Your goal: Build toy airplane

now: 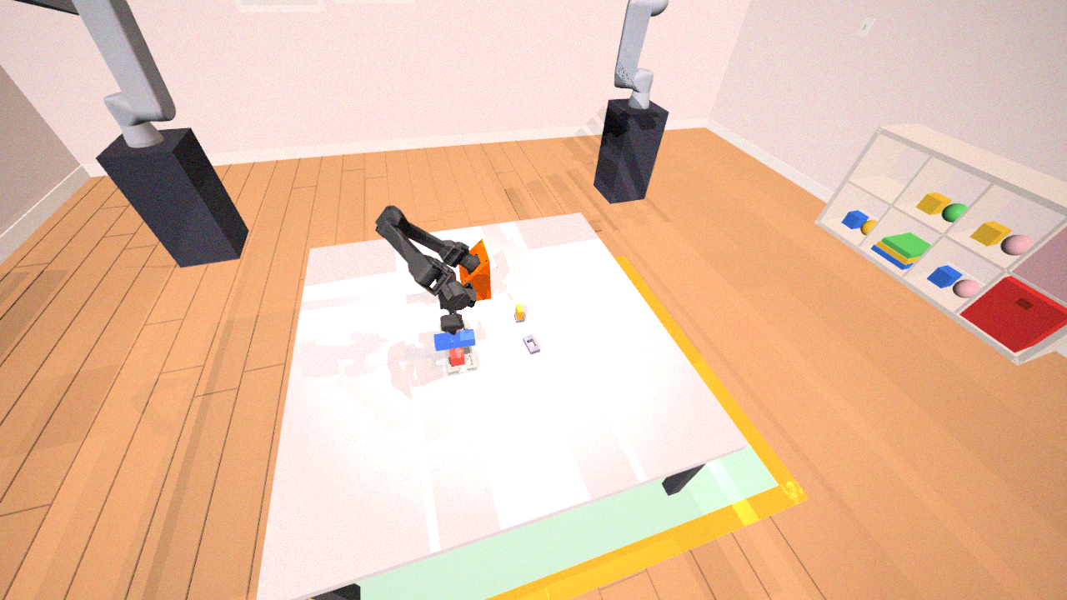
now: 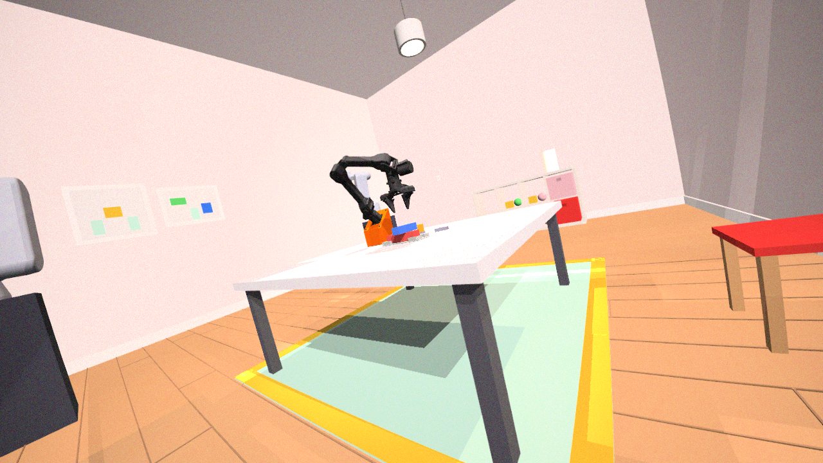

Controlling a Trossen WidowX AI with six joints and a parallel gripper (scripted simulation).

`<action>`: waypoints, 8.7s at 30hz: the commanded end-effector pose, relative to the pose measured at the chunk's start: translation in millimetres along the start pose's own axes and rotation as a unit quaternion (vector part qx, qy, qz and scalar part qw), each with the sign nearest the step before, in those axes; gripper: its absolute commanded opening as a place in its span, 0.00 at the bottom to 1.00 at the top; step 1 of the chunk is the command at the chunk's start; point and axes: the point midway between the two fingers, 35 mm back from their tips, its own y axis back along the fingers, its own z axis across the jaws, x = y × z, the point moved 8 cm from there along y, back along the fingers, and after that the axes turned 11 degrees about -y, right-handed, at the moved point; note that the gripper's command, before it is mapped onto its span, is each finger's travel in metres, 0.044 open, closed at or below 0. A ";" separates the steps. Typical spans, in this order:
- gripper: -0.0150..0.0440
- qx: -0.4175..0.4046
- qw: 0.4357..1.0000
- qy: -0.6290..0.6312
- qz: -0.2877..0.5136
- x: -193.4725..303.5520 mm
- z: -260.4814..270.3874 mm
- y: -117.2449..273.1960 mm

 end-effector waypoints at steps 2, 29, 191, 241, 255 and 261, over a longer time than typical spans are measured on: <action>1.00 -0.003 0.994 -0.113 -0.001 -0.3 -0.6 2.1; 1.00 -0.002 0.719 -0.695 0.001 -0.3 -1.7 -1.2; 0.25 -0.017 0.721 -0.692 -0.006 -200.9 145.4 7.3; 0.25 -0.028 0.705 -0.708 -0.030 -68.3 81.7 -21.1; 0.25 -0.018 0.708 -0.705 -0.019 -26.9 80.4 -33.8; 0.25 -0.012 0.710 -0.704 -0.012 -9.8 82.4 -39.3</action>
